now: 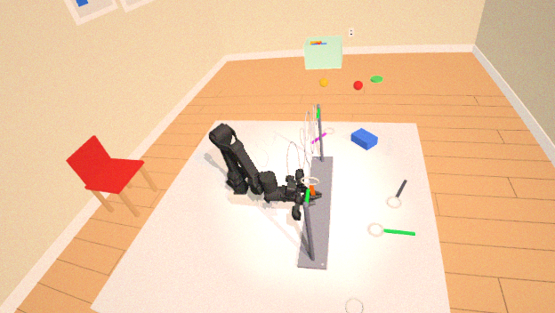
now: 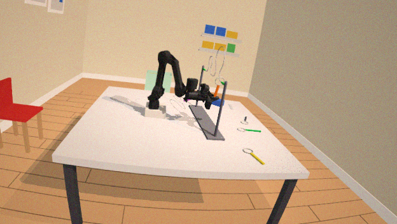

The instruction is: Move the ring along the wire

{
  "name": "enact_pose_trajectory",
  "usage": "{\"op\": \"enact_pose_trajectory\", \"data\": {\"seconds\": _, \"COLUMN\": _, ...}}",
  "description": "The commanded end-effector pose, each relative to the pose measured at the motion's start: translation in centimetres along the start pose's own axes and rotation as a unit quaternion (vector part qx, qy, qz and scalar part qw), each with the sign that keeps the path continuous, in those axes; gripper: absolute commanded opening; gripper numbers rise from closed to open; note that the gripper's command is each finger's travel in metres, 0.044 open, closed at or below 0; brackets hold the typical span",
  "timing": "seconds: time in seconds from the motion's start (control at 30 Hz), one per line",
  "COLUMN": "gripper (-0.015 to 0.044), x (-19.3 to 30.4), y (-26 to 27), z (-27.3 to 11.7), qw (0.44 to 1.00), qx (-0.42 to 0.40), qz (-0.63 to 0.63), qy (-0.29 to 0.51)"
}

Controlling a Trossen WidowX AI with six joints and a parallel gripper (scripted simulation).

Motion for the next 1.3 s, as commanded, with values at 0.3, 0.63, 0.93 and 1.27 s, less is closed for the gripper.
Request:
{"op": "enact_pose_trajectory", "data": {"seconds": 0.3, "gripper": -0.015, "x": -2.0, "y": 3.2, "z": -1.2, "qw": 0.993, "qx": -0.018, "qz": 0.108, "qy": 0.043}}
{"op": "enact_pose_trajectory", "data": {"seconds": 0.63, "gripper": -0.015, "x": -3.8, "y": 5.1, "z": -2.5, "qw": 0.977, "qx": -0.043, "qz": 0.186, "qy": 0.094}}
{"op": "enact_pose_trajectory", "data": {"seconds": 0.93, "gripper": -0.015, "x": -5.8, "y": 6.3, "z": -3.7, "qw": 0.955, "qx": -0.072, "qz": 0.255, "qy": 0.136}}
{"op": "enact_pose_trajectory", "data": {"seconds": 1.27, "gripper": -0.015, "x": -8.3, "y": 7.2, "z": -4.9, "qw": 0.918, "qx": -0.116, "qz": 0.333, "qy": 0.181}}
Point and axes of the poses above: the point midway between the two fingers, 35 mm back from their tips, its own z axis out along the fingers, its own y axis across the jaws, x = y × z, the point moved 4 cm from there along -z, back along the fingers, and after that the axes turned 13 degrees about -z, right-handed, at the moved point
